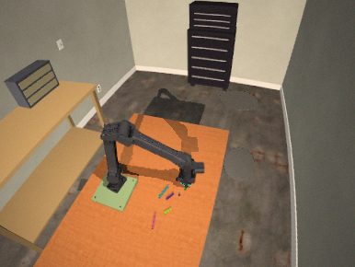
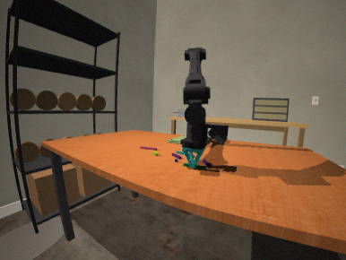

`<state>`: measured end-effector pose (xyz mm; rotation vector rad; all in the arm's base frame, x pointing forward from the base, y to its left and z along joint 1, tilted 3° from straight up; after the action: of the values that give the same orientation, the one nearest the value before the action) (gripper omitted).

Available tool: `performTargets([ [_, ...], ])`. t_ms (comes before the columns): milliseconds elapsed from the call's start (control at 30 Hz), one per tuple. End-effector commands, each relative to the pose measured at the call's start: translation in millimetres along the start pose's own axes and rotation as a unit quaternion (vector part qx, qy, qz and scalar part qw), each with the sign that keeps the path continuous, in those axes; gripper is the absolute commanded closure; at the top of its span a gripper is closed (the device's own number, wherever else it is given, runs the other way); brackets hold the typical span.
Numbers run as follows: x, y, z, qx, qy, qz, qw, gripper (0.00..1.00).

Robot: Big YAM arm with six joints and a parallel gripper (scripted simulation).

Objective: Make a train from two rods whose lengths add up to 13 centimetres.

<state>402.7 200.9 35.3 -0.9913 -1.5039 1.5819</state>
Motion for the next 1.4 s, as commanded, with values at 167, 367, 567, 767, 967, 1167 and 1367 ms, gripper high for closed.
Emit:
performTargets([
  [167,-3.8,2.1,-5.5,-0.005,0.0,-0.001,1.0,0.77],
  [367,-3.8,2.1,-5.5,-0.005,0.0,-0.001,1.0,0.77],
  [567,-3.8,2.1,-5.5,-0.005,0.0,-0.001,1.0,0.77],
  [767,-3.8,2.1,-5.5,-0.005,0.0,-0.001,1.0,0.77],
  [967,-3.8,2.1,-5.4,-0.005,0.001,-0.001,1.0,0.96],
  [1167,-3.8,2.1,-5.4,-0.005,0.001,-0.001,1.0,0.96],
  [1367,-3.8,2.1,-5.4,-0.005,0.001,-0.001,1.0,0.96],
])
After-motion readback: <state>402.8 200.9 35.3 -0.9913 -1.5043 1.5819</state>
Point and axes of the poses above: the point where the finger pads meet when closed, its own y axis out along the fingers, its own z axis across the jaws, x = y × z, the point moved 6 cm from there along -y, back along the fingers, and after that the axes turned 15 degrees about -y, right-handed, at the moved point
